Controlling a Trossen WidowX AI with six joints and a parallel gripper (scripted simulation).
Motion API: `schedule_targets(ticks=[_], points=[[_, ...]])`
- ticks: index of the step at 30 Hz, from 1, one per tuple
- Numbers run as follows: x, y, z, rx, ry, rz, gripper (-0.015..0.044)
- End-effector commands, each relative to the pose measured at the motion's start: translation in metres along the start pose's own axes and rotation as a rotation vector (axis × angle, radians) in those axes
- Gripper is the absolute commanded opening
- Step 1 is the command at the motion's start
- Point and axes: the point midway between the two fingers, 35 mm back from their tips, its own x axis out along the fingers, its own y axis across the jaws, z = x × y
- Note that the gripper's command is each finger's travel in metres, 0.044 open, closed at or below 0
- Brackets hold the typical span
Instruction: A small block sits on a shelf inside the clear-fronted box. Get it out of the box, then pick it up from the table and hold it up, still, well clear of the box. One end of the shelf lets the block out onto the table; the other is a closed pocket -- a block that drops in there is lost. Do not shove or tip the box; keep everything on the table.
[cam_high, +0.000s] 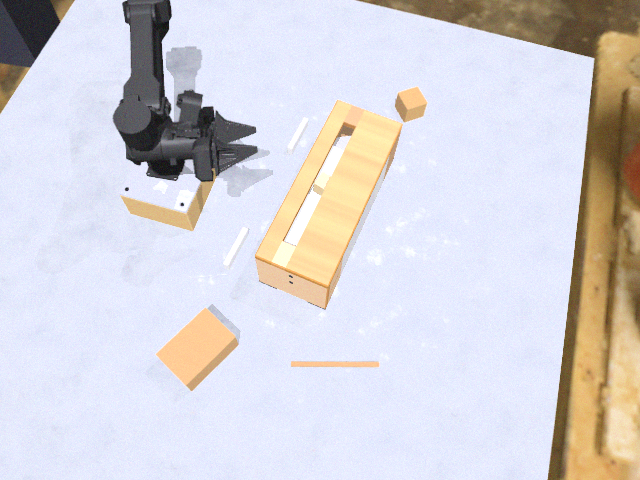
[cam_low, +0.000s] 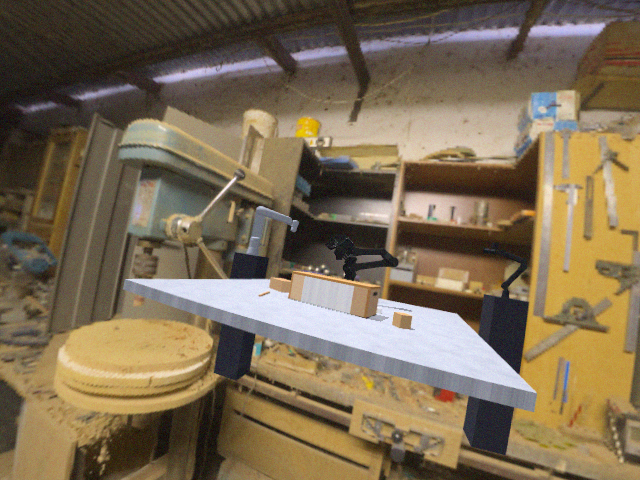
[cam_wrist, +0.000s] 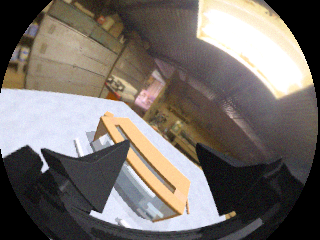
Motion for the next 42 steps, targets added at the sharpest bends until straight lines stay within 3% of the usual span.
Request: schedule_targets(ticks=[1, 10, 15, 20, 25, 31, 42], points=[[0.001, -0.001, 0.0, 0.023, 0.002, 0.0, 0.04], [0.038, -0.032, -0.008, 1.159, 0.268, 0.001, 0.04], [0.063, -0.027, -0.026, 1.739, 0.591, -0.09, 0.04], [0.083, -0.007, -0.044, 2.157, 1.015, -0.353, 0.04], [0.091, 0.011, -0.054, 2.27, 1.333, -0.65, 0.04], [0.094, 0.026, -0.06, 2.296, 1.542, -1.015, 0.04], [0.095, 0.027, -0.06, 2.295, 1.549, -1.033, 0.04]])
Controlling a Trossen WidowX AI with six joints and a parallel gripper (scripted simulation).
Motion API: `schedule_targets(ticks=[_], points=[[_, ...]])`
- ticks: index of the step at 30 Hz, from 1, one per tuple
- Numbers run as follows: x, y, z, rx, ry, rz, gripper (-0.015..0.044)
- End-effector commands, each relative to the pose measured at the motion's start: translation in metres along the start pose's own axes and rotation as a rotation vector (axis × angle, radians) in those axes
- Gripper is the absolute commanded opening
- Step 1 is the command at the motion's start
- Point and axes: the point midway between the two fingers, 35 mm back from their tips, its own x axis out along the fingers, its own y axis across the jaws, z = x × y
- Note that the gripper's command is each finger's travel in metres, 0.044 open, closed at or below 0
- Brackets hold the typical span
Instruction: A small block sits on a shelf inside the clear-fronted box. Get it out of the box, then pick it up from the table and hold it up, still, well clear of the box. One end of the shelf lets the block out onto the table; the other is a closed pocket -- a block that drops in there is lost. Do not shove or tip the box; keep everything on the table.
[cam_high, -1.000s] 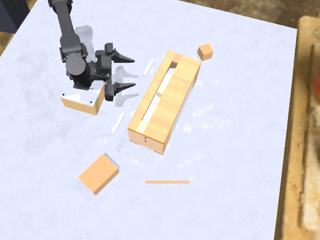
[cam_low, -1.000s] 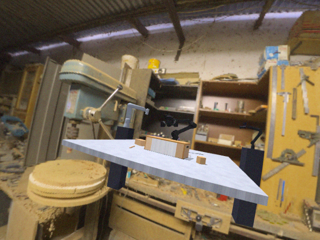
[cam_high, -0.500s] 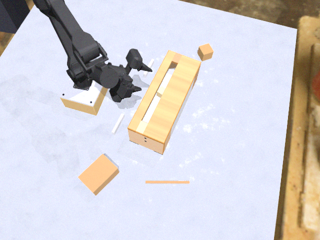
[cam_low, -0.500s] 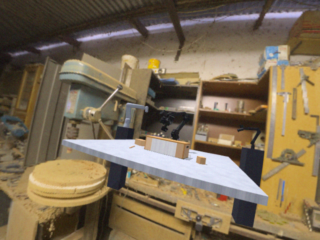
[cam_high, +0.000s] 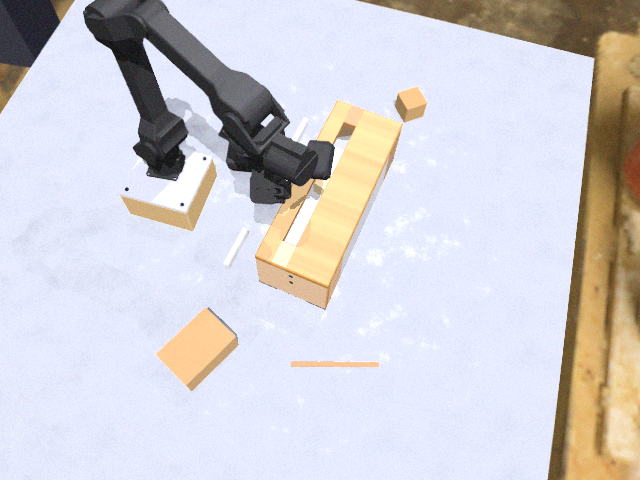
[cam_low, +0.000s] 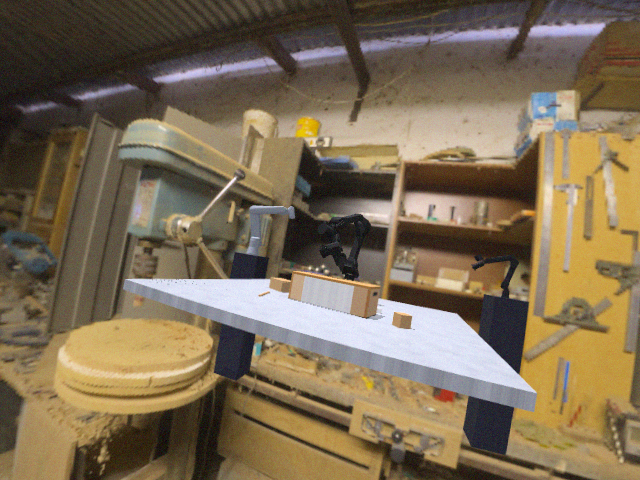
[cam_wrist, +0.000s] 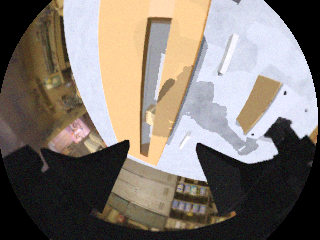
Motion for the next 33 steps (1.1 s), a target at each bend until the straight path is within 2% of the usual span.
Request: schedule_targets(ticks=[1, 14, 33], points=[[0.016, -0.005, -0.002, 0.227, -0.08, -0.211, 0.04], [0.018, -0.005, -0.001, 0.227, -0.08, -0.211, 0.04], [0.044, -0.011, 0.013, 0.227, -0.08, -0.211, 0.04]])
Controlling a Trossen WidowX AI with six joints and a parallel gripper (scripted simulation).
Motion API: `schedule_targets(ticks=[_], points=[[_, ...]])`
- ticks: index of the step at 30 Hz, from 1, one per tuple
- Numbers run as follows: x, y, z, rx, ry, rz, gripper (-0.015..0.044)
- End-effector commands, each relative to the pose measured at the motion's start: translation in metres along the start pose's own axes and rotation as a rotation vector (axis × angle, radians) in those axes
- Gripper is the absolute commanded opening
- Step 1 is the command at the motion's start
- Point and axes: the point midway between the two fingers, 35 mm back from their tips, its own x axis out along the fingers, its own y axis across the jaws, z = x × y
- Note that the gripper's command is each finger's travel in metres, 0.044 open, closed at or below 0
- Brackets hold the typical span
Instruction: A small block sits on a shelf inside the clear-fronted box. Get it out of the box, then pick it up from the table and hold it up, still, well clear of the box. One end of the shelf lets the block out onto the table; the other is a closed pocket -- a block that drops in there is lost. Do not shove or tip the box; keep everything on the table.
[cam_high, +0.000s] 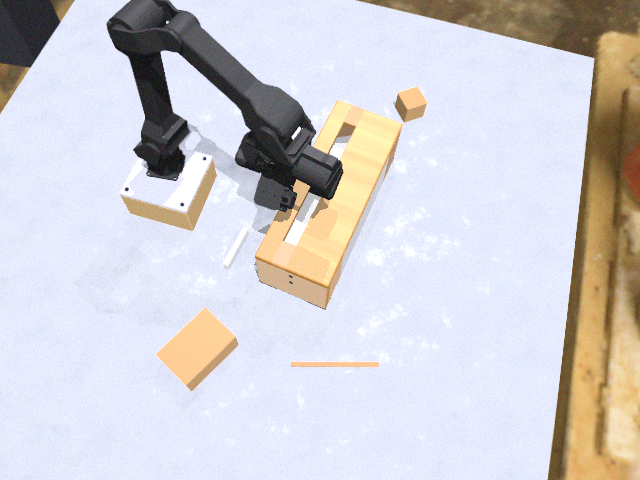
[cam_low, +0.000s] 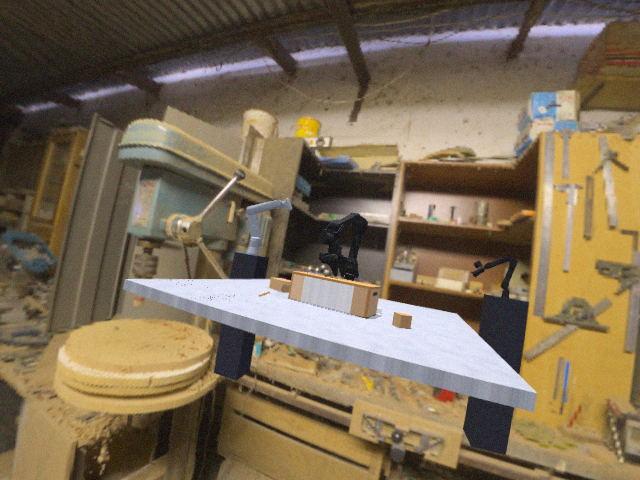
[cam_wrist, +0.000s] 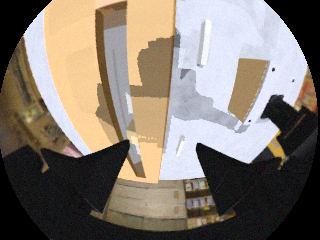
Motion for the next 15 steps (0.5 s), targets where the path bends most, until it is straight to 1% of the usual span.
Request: schedule_targets(ticks=[1, 15], points=[[0.01, -0.001, 0.005, 0.01, -0.004, -0.011, 0.04], [0.031, -0.002, 0.014, 0.01, -0.004, -0.011, 0.04]])
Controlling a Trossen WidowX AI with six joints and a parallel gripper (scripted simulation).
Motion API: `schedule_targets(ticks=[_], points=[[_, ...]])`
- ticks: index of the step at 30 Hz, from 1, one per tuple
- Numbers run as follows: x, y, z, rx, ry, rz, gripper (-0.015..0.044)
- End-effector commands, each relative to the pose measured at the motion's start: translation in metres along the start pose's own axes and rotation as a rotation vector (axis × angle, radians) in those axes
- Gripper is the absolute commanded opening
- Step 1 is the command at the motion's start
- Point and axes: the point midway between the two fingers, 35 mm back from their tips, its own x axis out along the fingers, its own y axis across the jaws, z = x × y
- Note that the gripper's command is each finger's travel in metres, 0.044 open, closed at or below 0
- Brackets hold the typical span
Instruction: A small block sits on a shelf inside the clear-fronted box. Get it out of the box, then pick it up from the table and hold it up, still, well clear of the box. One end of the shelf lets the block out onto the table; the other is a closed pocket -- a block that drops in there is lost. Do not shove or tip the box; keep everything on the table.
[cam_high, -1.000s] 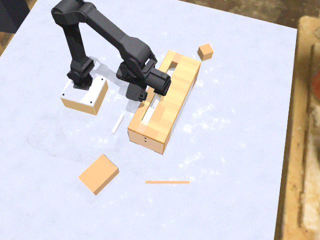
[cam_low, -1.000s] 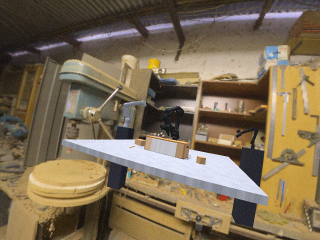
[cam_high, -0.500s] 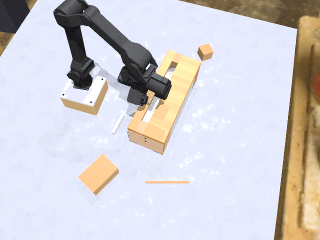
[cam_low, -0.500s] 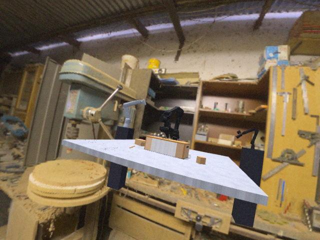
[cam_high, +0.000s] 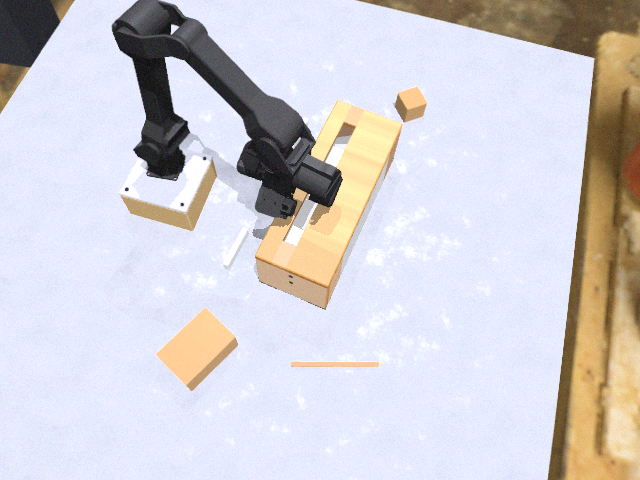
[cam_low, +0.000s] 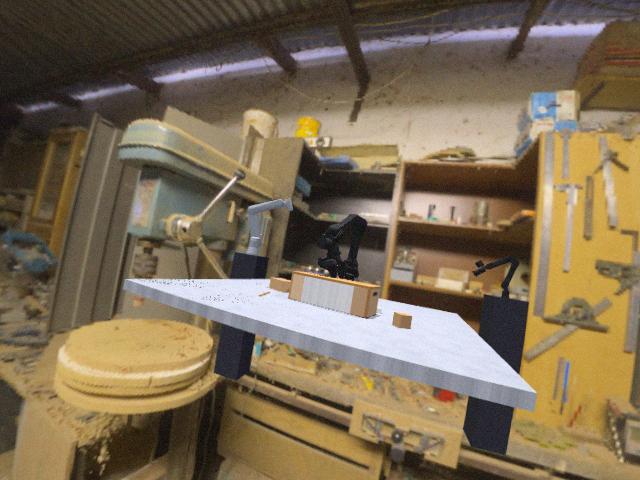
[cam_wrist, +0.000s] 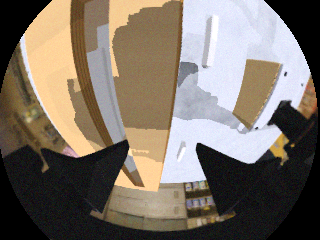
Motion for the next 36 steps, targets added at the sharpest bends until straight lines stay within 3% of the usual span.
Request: schedule_targets(ticks=[1, 14, 36], points=[[0.009, -0.002, 0.005, 0.01, -0.004, -0.011, 0.04], [0.026, -0.004, 0.013, 0.01, -0.004, -0.012, 0.04], [0.034, -0.002, -0.026, 0.006, 0.004, -0.003, 0.04]])
